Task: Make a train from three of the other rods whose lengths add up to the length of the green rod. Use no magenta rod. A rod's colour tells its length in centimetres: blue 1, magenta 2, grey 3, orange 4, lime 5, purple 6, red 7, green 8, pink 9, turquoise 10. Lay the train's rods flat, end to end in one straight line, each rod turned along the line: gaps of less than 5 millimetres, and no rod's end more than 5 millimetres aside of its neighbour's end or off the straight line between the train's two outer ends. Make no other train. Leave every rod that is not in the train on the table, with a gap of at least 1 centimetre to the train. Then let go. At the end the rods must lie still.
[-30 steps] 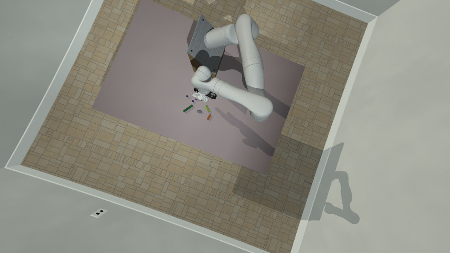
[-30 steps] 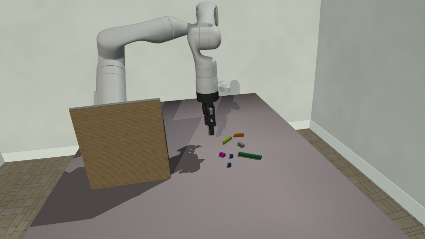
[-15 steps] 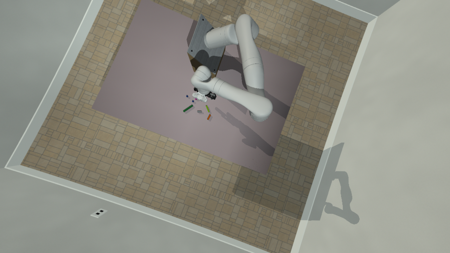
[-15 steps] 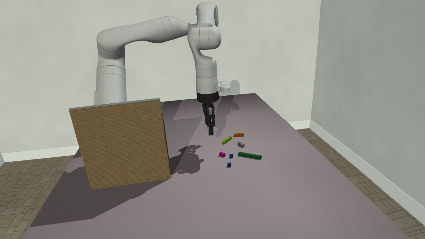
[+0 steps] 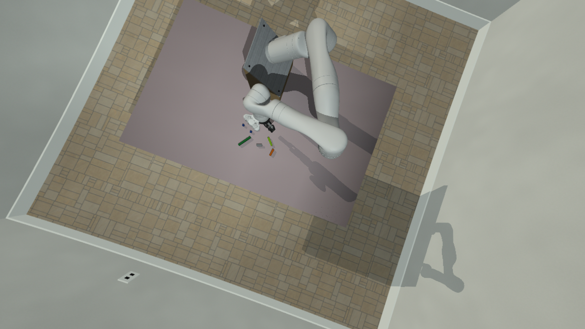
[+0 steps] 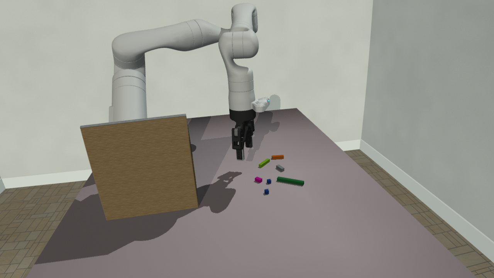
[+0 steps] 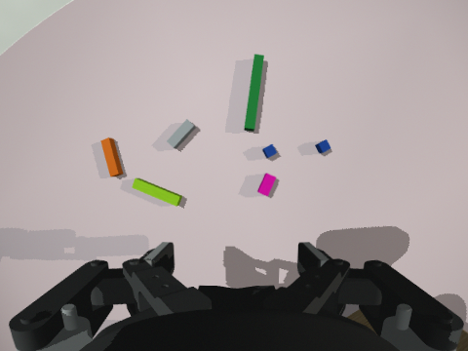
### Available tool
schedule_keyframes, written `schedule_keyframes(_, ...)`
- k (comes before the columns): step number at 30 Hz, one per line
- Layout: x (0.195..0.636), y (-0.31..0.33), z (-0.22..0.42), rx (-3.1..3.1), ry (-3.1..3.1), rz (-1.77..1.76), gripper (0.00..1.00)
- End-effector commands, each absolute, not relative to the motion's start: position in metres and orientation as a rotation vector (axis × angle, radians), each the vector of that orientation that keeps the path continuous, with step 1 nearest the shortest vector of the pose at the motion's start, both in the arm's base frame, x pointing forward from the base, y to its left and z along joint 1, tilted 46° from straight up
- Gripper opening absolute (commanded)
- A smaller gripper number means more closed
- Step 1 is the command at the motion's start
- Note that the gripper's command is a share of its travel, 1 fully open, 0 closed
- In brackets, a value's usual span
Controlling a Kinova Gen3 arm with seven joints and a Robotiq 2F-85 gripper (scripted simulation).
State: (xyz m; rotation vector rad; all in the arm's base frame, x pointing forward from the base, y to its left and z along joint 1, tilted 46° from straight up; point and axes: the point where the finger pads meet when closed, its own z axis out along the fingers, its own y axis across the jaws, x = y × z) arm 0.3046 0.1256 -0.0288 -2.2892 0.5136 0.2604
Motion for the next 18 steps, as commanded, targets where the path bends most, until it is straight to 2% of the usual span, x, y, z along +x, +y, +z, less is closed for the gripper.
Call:
schedule_keyframes(1,0.3035,0.1194,-0.0349,-2.273,0.614,0.306,1.00)
schedule_keyframes(18,0.3026,0.1103,-0.0445,-2.195,0.907,0.431,1.00)
